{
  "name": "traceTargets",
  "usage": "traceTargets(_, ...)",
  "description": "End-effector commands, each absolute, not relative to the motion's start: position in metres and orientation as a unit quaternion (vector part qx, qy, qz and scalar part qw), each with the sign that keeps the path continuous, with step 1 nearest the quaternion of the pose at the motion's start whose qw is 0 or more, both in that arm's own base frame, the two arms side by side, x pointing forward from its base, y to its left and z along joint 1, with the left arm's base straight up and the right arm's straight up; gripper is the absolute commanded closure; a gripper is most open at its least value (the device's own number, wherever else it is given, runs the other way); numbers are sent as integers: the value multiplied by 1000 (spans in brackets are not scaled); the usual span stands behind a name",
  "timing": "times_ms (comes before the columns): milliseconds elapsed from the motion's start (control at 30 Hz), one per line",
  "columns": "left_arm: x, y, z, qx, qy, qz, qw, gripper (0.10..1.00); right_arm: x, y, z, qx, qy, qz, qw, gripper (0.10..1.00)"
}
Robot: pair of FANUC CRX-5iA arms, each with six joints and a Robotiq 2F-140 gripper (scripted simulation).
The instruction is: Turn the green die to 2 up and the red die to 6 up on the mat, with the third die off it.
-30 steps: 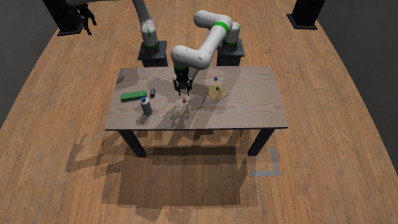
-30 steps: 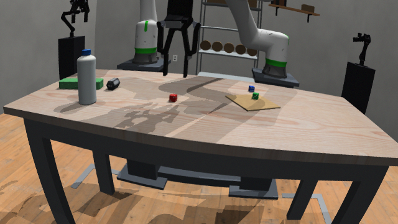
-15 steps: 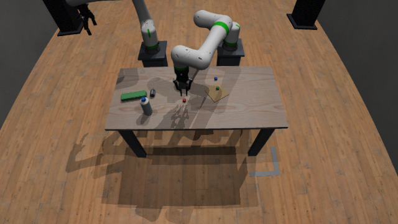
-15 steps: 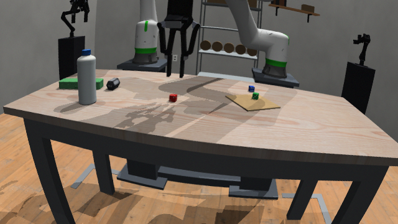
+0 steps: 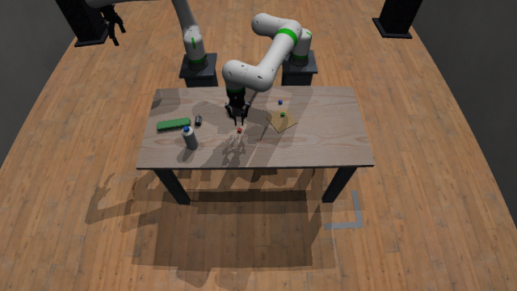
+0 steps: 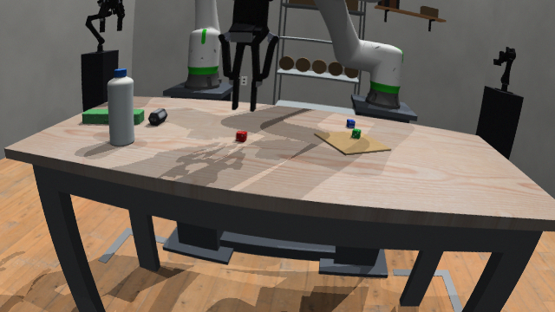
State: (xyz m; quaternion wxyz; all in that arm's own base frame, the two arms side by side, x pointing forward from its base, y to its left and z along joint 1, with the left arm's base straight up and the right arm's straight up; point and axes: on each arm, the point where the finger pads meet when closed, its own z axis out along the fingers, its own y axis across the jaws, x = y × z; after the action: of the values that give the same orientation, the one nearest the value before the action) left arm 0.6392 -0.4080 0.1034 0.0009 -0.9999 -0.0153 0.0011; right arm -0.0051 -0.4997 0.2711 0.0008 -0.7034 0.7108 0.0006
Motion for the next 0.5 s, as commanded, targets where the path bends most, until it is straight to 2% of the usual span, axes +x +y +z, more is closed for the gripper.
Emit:
traceTargets(0, 640, -408, 103, -1000, -15, 0, 0, 807, -5, -500, 272, -703, 711, 0, 0, 98)
traceTargets(467, 640, -409, 85, -1000, -15, 0, 0, 807, -5, -500, 272, -703, 711, 0, 0, 98)
